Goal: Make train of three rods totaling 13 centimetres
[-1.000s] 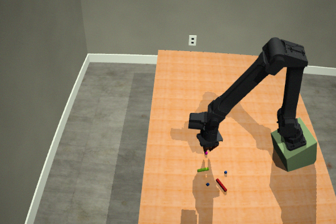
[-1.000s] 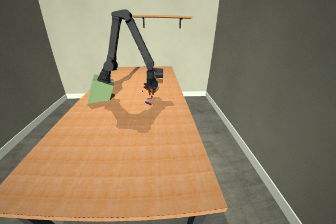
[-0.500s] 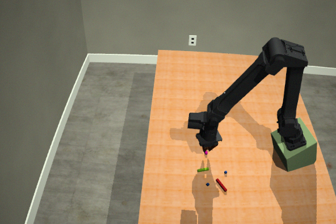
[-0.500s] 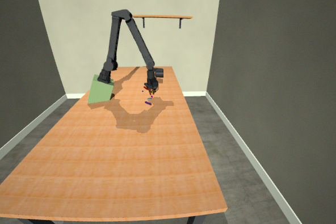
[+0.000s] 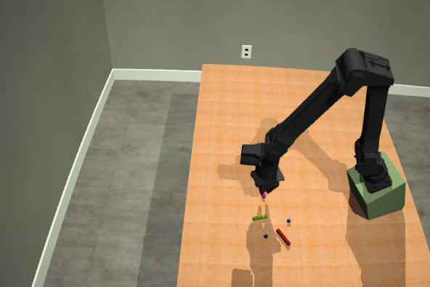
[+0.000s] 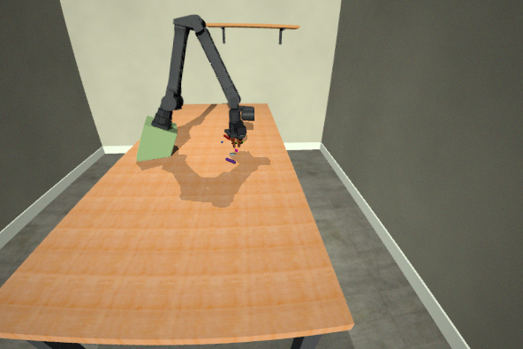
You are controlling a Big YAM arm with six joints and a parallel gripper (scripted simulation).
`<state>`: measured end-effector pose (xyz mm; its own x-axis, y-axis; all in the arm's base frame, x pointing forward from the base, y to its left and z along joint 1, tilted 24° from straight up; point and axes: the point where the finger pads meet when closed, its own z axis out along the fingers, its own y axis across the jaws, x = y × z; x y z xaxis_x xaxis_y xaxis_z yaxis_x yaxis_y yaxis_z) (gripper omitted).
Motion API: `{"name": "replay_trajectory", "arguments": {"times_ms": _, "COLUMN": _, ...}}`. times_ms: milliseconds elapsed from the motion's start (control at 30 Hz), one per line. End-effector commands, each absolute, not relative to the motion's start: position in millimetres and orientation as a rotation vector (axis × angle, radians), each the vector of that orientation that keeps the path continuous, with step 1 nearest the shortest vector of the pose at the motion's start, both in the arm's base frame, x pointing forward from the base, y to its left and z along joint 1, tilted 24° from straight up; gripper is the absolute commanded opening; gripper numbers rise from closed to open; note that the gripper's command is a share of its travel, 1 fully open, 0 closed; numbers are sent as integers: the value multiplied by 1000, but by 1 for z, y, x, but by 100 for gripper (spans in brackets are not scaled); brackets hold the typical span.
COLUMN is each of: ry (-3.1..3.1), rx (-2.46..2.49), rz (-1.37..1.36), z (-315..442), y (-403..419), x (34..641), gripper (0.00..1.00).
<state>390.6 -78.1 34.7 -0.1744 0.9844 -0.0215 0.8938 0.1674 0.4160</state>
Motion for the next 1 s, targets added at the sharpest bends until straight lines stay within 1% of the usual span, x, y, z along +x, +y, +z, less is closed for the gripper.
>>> {"name": "replay_trajectory", "arguments": {"times_ms": 0, "ry": 2165, "rx": 1793, "rz": 452, "z": 38, "y": -76, "x": 402, "gripper": 23}}
{"name": "replay_trajectory", "arguments": {"times_ms": 967, "ry": 2151, "rx": 1784, "rz": 460, "z": 38, "y": -77, "x": 406, "gripper": 23}}
